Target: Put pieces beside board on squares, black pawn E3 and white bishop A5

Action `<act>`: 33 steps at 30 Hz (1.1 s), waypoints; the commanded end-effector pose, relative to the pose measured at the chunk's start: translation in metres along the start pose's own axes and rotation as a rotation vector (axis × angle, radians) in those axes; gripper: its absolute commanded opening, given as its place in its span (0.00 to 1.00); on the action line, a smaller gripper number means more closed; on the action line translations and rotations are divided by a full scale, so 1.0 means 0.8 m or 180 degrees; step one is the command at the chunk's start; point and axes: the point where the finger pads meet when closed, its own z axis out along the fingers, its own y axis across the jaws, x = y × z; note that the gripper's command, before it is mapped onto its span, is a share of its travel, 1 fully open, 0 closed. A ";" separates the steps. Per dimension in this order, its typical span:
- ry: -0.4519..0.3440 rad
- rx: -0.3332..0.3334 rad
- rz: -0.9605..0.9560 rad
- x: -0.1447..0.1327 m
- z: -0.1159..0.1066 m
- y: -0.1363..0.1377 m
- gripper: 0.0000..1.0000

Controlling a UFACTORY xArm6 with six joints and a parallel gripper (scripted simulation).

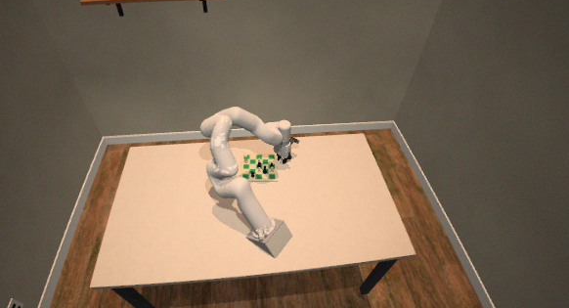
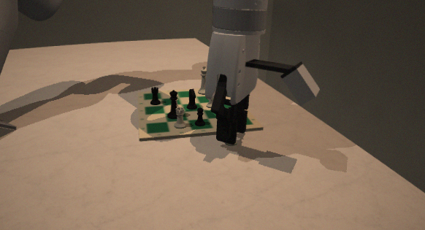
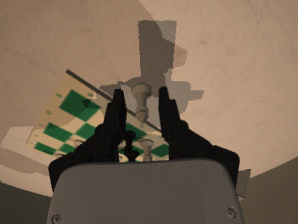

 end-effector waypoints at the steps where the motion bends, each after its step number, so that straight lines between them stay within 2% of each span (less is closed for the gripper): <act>1: 0.0011 0.0002 -0.0003 0.001 -0.001 -0.001 0.37; 25: 0.0011 0.0002 -0.0003 0.001 -0.001 -0.001 0.37; 26: 0.0011 0.0002 -0.0003 0.001 -0.001 -0.001 0.00; 33: 0.0011 0.0002 -0.0003 0.001 -0.001 -0.001 0.00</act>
